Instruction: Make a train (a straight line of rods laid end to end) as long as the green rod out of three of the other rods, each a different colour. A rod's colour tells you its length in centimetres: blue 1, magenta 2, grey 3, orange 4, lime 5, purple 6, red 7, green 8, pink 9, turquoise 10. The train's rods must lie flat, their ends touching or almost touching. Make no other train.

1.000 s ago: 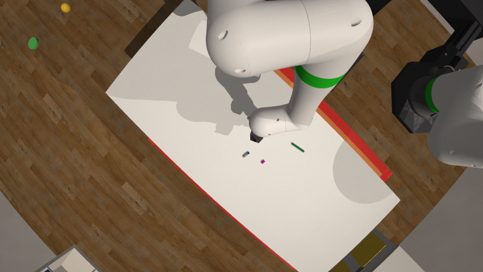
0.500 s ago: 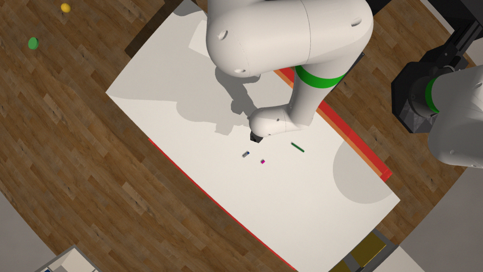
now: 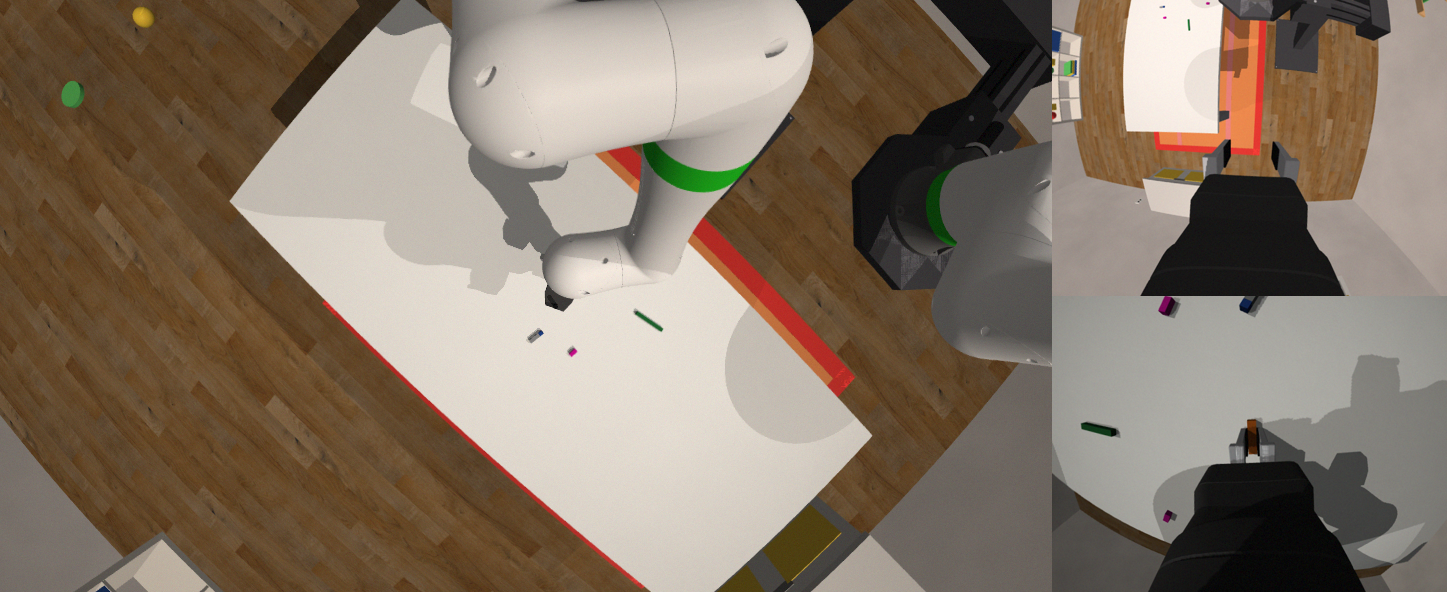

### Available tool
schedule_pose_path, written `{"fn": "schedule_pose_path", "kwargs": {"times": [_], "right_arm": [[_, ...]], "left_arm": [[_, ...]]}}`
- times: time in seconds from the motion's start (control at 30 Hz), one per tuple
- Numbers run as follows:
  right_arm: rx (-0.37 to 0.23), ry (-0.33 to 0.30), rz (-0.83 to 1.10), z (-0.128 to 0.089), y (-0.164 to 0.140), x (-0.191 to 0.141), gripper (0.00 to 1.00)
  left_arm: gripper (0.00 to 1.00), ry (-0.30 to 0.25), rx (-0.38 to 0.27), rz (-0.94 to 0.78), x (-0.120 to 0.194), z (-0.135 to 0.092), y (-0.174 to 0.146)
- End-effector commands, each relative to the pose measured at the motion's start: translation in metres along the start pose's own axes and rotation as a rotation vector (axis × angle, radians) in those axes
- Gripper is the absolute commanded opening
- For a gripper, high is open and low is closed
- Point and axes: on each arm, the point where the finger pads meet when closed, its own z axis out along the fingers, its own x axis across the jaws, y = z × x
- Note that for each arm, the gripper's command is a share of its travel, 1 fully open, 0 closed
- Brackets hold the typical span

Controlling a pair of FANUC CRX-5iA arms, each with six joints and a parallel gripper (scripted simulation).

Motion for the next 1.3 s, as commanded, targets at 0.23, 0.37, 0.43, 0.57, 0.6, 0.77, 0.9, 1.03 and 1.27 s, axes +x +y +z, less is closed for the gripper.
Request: {"fn": "schedule_pose_path", "kwargs": {"times": [0.23, 0.37, 0.43, 0.57, 0.6, 0.77, 0.9, 1.03, 1.27], "right_arm": [[0.001, -0.001, 0.0, -0.001, -0.001, 0.0, 0.24], [0.001, -0.001, 0.0, -0.001, -0.001, 0.0, 0.24], [0.001, -0.001, 0.0, -0.001, -0.001, 0.0, 0.24], [0.001, -0.001, 0.0, -0.001, -0.001, 0.0, 0.24], [0.001, -0.001, 0.0, -0.001, -0.001, 0.0, 0.24], [0.001, -0.001, 0.0, -0.001, -0.001, 0.0, 0.24], [0.001, -0.001, 0.0, -0.001, -0.001, 0.0, 0.24], [0.001, -0.001, 0.0, -0.011, -0.001, 0.0, 0.24], [0.001, -0.001, 0.0, -0.058, -0.001, 0.0, 0.24]], "left_arm": [[1.0, 0.0, -0.002, 0.0, 0.0, -0.001, 0.0], [1.0, 0.0, -0.002, 0.0, 0.0, -0.001, 0.0], [1.0, 0.0, -0.002, 0.0, 0.0, -0.001, 0.0], [1.0, 0.0, -0.002, 0.0, 0.0, -0.001, 0.0], [1.0, 0.0, -0.002, 0.0, 0.0, -0.001, 0.0], [1.0, 0.0, -0.002, 0.0, 0.0, -0.001, 0.0], [1.0, 0.0, -0.002, 0.0, 0.0, -0.001, 0.0], [1.0, 0.0, -0.002, 0.0, 0.0, -0.001, 0.0], [1.0, 0.0, -0.002, 0.0, 0.0, -0.001, 0.0]]}}
